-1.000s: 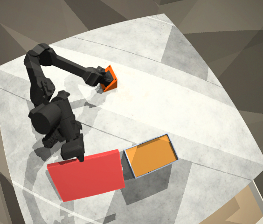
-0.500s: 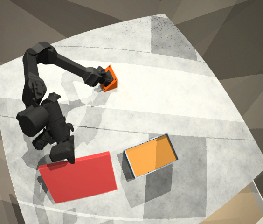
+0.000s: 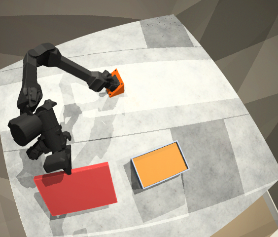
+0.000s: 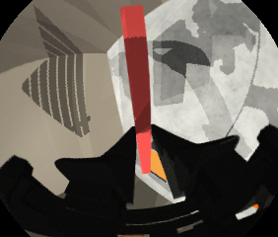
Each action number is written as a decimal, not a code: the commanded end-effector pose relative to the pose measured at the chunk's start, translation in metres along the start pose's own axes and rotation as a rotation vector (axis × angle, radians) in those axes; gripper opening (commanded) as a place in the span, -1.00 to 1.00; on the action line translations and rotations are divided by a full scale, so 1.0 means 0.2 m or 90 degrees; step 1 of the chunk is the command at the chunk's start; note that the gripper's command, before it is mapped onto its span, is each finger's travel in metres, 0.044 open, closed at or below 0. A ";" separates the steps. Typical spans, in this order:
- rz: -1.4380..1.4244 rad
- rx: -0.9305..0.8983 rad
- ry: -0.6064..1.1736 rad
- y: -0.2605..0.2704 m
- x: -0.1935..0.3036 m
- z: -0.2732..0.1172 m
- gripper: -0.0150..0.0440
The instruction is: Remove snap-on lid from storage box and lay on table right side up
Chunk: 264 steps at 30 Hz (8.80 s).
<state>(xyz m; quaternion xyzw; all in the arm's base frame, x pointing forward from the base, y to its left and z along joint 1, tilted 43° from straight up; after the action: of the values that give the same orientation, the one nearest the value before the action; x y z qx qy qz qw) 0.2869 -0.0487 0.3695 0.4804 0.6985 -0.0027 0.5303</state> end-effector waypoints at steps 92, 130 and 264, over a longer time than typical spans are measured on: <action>-0.001 -0.009 -0.001 -0.29 0.05 0.25 -0.49; -0.002 -0.009 -0.002 -0.40 0.06 0.34 -0.49; -0.005 -0.008 -0.003 -0.86 0.10 0.30 1.00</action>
<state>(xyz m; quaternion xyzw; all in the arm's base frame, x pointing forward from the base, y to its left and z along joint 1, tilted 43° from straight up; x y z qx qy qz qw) 0.2211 -0.1608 0.2412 0.4768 0.6982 -0.0019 0.5340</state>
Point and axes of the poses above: the point midway between the two fingers, 35 mm back from their tips, its own z axis out along the fingers, its own y axis across the jaws, x = y × z, the point moved 5 cm from there along -z, back along the fingers, and after that the axes turned 7 degrees about -z, right-handed, at the moved point
